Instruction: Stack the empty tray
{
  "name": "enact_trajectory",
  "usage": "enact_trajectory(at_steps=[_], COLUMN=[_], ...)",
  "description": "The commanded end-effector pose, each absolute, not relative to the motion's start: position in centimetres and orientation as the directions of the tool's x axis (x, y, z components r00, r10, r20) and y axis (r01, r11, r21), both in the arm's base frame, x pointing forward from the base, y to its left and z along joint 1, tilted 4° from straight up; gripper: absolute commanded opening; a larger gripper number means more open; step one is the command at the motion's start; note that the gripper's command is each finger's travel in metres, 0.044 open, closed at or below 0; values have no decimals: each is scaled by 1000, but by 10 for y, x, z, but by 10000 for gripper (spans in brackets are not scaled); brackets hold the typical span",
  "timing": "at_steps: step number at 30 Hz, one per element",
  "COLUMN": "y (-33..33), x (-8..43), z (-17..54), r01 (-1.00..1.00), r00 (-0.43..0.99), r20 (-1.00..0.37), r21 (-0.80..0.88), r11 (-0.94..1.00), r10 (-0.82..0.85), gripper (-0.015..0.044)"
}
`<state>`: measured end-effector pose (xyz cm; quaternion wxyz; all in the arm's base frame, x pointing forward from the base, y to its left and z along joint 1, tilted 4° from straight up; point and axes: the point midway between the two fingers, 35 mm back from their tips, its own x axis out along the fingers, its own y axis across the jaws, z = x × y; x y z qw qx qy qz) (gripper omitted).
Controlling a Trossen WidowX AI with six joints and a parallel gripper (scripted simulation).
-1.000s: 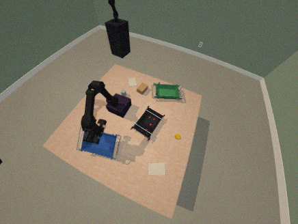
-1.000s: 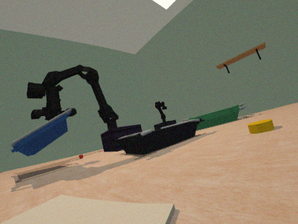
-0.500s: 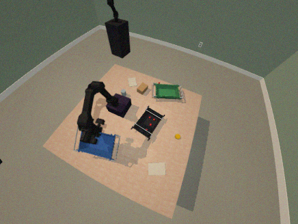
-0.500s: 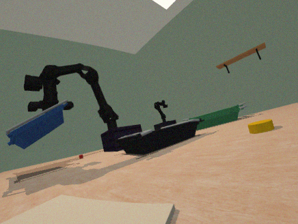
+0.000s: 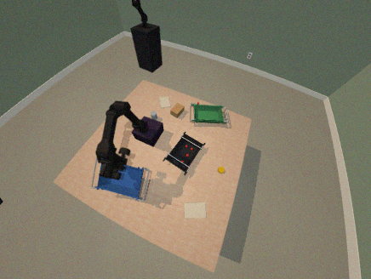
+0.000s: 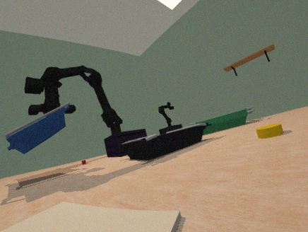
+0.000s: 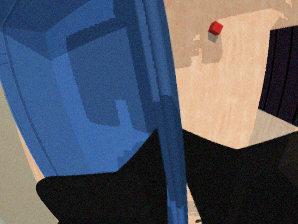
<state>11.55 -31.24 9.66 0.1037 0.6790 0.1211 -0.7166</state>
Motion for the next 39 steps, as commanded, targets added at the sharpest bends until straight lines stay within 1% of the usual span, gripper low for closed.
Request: enact_trajectory(at_steps=[1,6,39], y=[-316,-315,-242], x=[117,119,232], z=[102,102,100], r01=[310,317,633], r00=[-50,-50,-30], r20=[-999,-999,-1000], r21=[-11,-11,-16], r11=[-951,-948,-774], r10=[-5,-5,-4], gripper=[0,0,0])
